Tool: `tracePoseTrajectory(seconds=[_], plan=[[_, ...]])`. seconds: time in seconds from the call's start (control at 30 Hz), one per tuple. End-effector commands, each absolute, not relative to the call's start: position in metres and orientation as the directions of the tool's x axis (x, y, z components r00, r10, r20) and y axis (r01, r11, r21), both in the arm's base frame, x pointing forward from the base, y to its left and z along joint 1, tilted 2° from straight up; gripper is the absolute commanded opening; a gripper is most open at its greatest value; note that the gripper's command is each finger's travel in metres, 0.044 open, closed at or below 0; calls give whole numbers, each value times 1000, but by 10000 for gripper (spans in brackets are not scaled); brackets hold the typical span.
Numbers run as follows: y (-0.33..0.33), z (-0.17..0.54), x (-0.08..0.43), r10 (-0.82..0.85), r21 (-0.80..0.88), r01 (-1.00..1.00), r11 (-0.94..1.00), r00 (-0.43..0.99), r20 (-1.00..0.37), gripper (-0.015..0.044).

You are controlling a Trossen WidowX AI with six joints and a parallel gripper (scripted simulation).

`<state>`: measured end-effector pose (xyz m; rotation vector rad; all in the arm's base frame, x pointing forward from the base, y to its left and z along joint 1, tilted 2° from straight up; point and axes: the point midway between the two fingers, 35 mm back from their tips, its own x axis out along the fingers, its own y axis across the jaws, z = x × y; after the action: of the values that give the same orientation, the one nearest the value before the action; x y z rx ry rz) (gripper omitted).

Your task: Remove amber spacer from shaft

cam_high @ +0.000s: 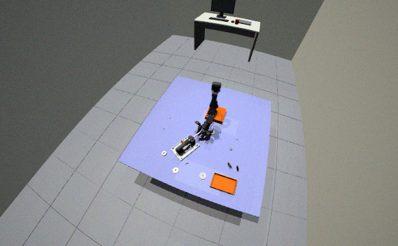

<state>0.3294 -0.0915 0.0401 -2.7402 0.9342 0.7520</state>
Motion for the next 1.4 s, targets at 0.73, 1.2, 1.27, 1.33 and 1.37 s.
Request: tracePoseTrajectory(seconds=[0.73,1.2,1.27,1.33,1.37], plan=[[-93,41,330,-534,15,-611,-792,681,-501,0],[-92,41,329,-534,15,-611,-792,681,-501,0],[-92,41,329,-534,15,-611,-792,681,-501,0],[-93,41,329,-534,15,-611,-792,681,-501,0],[-93,41,329,-534,15,-611,-792,681,-501,0]])
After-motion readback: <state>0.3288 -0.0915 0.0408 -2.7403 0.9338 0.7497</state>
